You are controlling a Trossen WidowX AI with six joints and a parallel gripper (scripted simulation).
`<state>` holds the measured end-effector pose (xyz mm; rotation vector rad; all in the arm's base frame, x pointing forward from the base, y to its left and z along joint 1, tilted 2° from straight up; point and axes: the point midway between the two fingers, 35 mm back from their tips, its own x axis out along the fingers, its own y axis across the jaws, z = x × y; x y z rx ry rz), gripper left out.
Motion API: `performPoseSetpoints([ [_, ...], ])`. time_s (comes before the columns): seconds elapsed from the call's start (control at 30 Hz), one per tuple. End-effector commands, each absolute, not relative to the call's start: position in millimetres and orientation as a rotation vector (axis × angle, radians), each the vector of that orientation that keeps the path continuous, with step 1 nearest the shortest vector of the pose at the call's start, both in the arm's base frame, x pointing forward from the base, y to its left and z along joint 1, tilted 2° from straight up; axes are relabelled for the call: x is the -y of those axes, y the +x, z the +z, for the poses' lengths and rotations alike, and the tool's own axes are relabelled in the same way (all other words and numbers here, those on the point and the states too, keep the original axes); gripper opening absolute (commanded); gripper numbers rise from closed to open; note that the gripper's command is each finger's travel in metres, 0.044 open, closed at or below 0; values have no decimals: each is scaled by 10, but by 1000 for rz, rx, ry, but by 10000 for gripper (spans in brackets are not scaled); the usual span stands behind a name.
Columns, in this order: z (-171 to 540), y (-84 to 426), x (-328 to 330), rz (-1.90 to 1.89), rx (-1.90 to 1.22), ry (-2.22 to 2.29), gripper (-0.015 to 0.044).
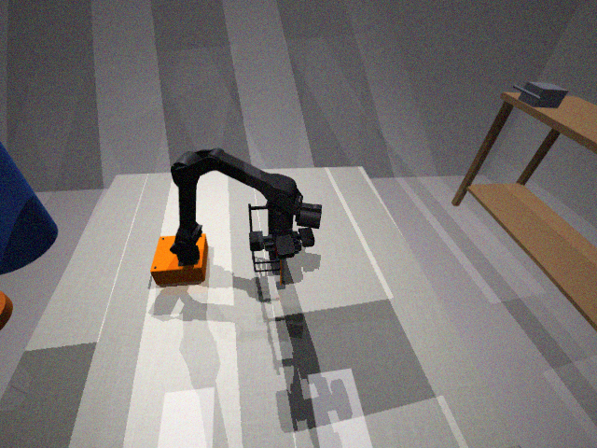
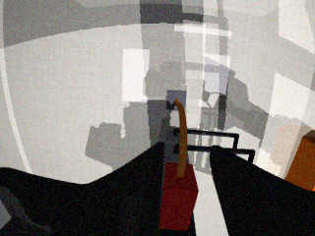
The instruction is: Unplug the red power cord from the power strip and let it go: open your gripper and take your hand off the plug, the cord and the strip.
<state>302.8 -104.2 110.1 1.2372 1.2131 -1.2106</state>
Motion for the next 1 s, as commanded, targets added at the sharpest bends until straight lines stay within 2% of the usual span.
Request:
performPoseSetpoints([
  [0.0,1100,3026,1034,-1212,-1214,1241,160],
  [0.97,1195,3051,792,-1212,-1196,1255,160],
])
